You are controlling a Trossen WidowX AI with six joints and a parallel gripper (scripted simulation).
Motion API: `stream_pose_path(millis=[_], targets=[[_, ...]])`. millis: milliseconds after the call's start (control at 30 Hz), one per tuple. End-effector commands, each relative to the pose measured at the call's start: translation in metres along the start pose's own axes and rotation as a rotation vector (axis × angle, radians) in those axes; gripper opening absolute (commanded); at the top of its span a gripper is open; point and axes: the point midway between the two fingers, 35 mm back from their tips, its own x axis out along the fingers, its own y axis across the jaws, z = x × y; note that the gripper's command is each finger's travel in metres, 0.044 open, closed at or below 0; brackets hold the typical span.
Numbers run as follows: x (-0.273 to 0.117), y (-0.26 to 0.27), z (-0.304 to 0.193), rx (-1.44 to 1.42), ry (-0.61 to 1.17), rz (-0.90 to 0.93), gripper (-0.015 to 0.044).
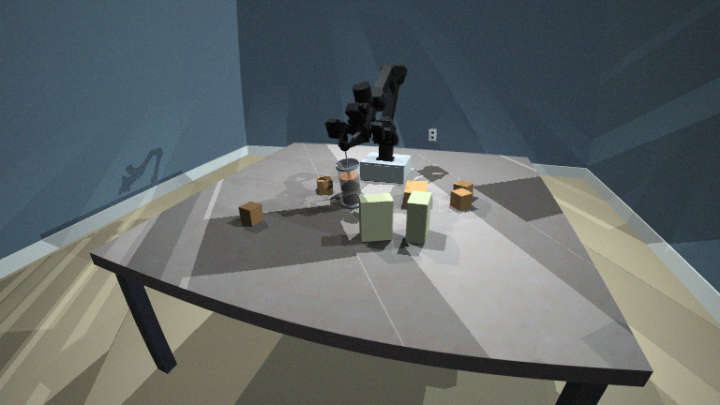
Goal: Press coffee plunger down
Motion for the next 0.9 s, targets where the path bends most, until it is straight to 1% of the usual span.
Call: stream_pose_path(millis=[0, 867], targets=[[0.0076, 0.0001, -0.0305, 0.007, 0.097, -0.001, 0.0118], [0.0139, 0.0001, -0.0247, 0.007, 0.096, -0.001, 0.0118]])
